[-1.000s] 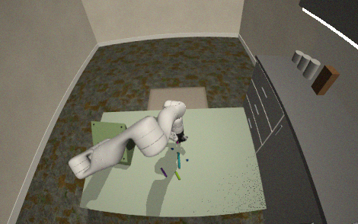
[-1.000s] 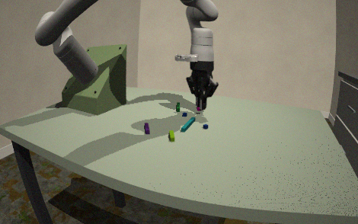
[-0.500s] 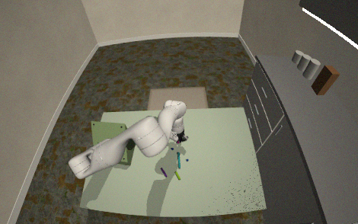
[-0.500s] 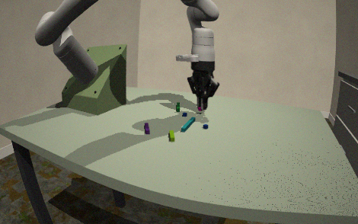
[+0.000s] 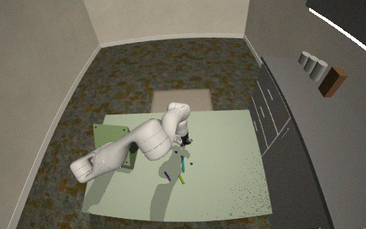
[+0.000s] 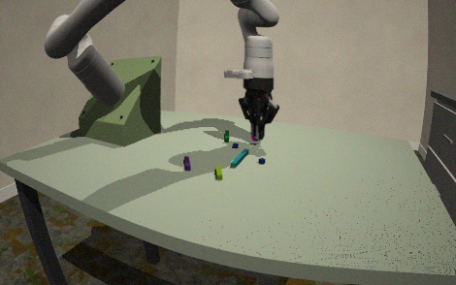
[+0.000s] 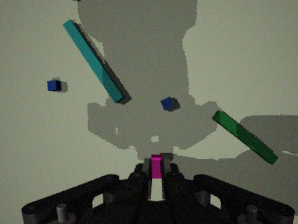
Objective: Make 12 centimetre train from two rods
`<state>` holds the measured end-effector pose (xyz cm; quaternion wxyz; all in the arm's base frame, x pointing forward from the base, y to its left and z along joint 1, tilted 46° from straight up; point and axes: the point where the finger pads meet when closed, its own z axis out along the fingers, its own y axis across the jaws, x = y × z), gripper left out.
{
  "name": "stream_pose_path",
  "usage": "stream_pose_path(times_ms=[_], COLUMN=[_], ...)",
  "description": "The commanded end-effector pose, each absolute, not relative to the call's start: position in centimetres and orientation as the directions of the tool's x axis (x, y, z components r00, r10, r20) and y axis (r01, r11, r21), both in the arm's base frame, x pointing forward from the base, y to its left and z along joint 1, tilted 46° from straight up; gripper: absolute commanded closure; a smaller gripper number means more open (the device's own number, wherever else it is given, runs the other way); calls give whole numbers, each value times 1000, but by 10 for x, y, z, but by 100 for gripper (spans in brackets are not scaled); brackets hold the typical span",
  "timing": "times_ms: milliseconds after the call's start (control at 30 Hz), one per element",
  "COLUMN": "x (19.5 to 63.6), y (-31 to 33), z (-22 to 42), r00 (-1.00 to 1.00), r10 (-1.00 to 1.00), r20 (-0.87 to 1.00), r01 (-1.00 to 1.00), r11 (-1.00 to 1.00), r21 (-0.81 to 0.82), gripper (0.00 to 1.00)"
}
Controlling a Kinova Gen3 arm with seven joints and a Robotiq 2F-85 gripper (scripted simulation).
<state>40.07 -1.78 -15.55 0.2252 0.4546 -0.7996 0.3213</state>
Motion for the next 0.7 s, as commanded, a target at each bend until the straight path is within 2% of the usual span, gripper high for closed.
stream_pose_path(times_ms=[0, 667], x=[401, 401], y=[-19, -21], z=[-156, -154], r00=[-487, -483], r10=[-580, -582], r20=[652, 654], r01=[-871, -873], r11=[382, 379], r21=[-311, -308], gripper=[95, 95])
